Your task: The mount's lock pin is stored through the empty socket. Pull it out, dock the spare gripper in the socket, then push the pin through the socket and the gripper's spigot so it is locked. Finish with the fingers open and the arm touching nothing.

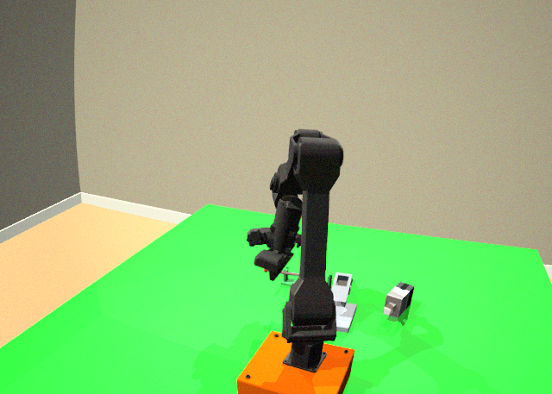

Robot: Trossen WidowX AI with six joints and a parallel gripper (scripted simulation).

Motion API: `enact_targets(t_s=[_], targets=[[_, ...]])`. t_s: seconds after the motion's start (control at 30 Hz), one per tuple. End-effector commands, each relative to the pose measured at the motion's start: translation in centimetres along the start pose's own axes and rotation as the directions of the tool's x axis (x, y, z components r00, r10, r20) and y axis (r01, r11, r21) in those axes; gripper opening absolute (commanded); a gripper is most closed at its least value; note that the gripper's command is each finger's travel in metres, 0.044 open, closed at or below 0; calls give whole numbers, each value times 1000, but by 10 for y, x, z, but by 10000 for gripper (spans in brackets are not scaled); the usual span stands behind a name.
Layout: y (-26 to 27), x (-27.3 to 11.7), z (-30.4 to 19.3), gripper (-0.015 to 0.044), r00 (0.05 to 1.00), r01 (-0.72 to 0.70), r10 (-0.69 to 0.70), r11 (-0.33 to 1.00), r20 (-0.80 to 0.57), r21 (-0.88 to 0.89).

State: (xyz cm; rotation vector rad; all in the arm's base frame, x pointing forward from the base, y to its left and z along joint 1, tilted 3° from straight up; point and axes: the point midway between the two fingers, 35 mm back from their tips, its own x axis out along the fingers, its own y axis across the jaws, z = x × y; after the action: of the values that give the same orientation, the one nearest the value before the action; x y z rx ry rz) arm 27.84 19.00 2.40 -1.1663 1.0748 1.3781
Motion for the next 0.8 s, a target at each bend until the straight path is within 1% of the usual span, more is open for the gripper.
enact_targets(t_s=[0.0, 0.37, 0.4, 0.6, 0.77], targets=[[-1, -5, 1, 0, 1000, 5, -5, 1000, 1, 4], [5, -23, 3, 0, 1000, -16, 16, 1000, -7, 1], [5, -17, 1, 0, 1000, -21, 21, 1000, -9, 1], [5, -17, 1, 0, 1000, -21, 21, 1000, -9, 1], [-8, -20, 7, 0, 1000, -17, 17, 1000, -8, 11]])
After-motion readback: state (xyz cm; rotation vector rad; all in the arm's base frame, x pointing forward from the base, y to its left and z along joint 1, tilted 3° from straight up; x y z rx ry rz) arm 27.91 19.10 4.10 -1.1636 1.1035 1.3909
